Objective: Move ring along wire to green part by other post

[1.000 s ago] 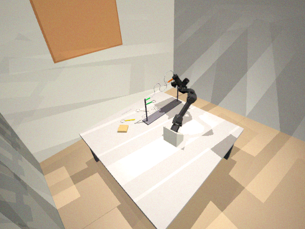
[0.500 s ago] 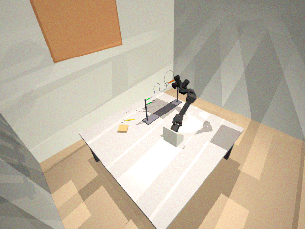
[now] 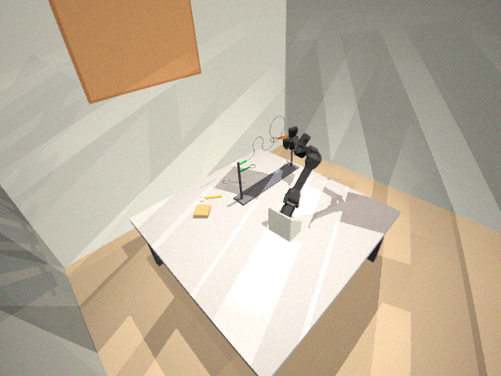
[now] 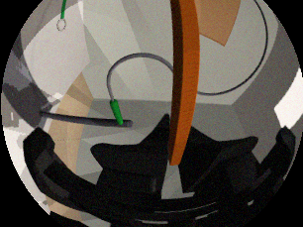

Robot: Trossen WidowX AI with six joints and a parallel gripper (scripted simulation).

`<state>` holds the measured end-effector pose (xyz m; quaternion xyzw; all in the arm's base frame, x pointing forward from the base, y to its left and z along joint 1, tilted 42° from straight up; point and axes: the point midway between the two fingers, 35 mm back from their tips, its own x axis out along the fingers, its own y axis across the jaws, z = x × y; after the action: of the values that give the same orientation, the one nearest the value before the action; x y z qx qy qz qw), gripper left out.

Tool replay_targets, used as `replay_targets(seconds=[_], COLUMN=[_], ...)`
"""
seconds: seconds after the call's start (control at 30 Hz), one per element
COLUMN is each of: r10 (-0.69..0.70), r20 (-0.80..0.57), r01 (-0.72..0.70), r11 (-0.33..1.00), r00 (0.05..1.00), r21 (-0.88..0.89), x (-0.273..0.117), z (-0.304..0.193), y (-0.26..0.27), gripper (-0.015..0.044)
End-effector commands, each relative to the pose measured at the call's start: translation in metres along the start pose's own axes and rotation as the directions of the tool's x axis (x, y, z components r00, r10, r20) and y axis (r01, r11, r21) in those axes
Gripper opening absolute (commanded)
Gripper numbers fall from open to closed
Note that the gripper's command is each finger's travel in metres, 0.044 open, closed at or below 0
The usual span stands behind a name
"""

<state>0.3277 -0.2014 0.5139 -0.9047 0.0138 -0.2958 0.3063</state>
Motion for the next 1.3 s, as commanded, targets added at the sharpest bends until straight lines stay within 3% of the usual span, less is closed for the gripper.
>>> replay_targets(seconds=[0.0, 0.6, 1.27], r10=[0.056, 0.281, 0.488], r20=[-0.010, 0.003, 0.117], r01=[-0.055, -0.251, -0.388], r11=[0.995, 0.853, 0.502], r00=[0.998, 0.960, 0.865], r21=[0.086, 0.457, 0.773], x=[-0.002, -0.021, -0.056], z=[0.001, 0.021, 0.069], y=[0.018, 0.082, 0.132], gripper=[-0.0150, -0.0150, -0.0150])
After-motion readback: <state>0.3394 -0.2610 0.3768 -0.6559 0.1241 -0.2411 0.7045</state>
